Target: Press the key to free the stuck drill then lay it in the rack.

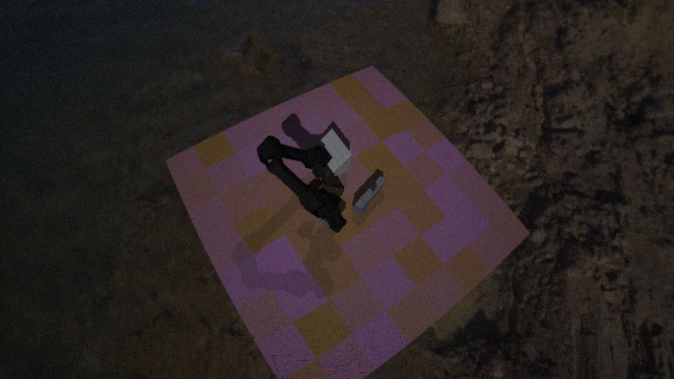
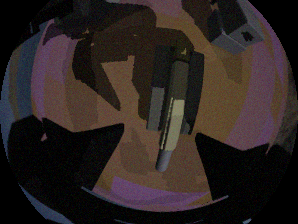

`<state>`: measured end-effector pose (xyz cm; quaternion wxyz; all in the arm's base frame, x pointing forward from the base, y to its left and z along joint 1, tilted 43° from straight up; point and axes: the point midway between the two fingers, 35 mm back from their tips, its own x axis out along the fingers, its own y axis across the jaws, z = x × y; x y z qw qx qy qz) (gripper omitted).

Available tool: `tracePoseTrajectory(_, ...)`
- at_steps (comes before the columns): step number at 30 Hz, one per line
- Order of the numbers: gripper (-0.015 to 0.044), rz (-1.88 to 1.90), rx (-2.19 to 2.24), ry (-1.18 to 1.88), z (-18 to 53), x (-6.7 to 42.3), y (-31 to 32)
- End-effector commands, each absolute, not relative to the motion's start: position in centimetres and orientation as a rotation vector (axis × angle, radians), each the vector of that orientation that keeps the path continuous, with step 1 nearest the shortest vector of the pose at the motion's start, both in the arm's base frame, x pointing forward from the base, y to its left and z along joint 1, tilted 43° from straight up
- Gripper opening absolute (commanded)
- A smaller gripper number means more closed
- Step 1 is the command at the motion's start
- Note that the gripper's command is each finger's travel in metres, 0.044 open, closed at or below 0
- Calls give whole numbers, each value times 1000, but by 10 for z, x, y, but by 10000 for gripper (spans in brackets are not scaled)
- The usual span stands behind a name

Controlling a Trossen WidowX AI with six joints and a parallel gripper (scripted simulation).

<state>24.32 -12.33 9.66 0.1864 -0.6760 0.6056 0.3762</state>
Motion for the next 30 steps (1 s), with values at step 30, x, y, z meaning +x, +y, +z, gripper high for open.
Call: tracePoseTrajectory(30, 440, -98, -1042, 1145, 110, 443, -41)
